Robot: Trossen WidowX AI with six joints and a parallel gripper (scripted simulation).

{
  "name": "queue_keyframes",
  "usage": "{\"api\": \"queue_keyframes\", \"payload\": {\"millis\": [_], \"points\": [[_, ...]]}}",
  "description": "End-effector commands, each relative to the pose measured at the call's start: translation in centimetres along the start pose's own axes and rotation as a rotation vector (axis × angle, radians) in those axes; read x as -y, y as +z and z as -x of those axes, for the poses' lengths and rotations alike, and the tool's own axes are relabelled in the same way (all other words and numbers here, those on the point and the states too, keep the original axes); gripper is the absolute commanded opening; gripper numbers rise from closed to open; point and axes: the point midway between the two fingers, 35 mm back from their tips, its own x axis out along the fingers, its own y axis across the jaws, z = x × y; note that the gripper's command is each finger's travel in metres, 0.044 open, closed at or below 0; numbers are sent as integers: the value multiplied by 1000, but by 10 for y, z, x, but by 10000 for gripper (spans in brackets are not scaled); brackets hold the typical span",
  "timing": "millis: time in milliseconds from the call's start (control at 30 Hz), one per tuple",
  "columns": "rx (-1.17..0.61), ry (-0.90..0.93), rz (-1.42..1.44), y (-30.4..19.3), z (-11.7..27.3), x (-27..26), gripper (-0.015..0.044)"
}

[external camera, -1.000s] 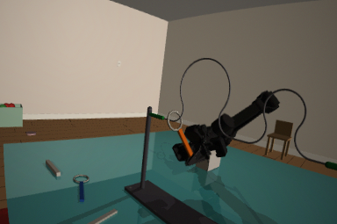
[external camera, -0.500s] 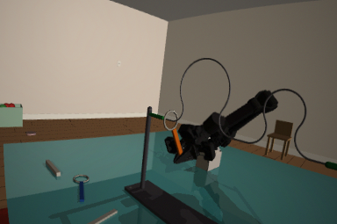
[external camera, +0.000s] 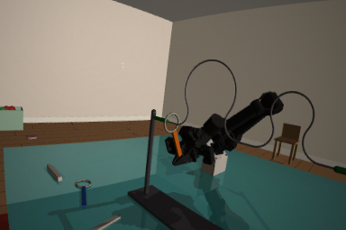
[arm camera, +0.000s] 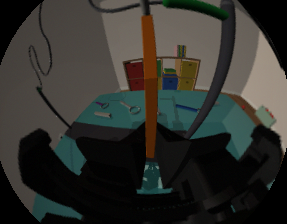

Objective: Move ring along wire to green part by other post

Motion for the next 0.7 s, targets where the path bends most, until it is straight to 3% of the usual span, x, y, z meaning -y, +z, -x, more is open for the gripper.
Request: {"api": "queue_keyframes", "payload": {"millis": [0, 667], "points": [[-1, 0, 8, 0, 1, 4, -150], [0, -3, 13, 0, 3, 24, -150]]}}
